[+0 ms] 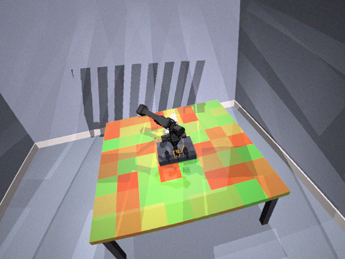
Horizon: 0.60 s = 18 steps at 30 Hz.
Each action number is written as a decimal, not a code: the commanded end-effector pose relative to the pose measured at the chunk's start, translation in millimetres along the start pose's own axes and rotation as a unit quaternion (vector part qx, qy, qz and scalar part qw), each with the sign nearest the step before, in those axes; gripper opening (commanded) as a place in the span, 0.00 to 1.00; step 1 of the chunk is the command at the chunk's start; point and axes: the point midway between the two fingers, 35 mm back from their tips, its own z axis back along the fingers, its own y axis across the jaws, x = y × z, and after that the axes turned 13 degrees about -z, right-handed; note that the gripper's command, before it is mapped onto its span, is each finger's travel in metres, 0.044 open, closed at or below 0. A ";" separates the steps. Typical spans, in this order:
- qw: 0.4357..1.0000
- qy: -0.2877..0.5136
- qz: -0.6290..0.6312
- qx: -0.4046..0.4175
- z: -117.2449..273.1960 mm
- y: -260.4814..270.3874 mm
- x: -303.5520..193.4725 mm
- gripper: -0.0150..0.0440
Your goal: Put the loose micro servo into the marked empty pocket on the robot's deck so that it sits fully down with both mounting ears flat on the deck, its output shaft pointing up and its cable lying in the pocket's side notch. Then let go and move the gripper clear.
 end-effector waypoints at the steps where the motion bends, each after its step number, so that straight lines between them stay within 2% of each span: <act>1: 1.000 -0.005 0.000 0.002 2.4 4.7 17.9 0.25; 7: 1.000 -0.005 0.000 0.002 2.7 8.8 37.1 0.25; 18: 1.000 -0.005 -0.001 0.002 -5.4 9.1 38.3 0.25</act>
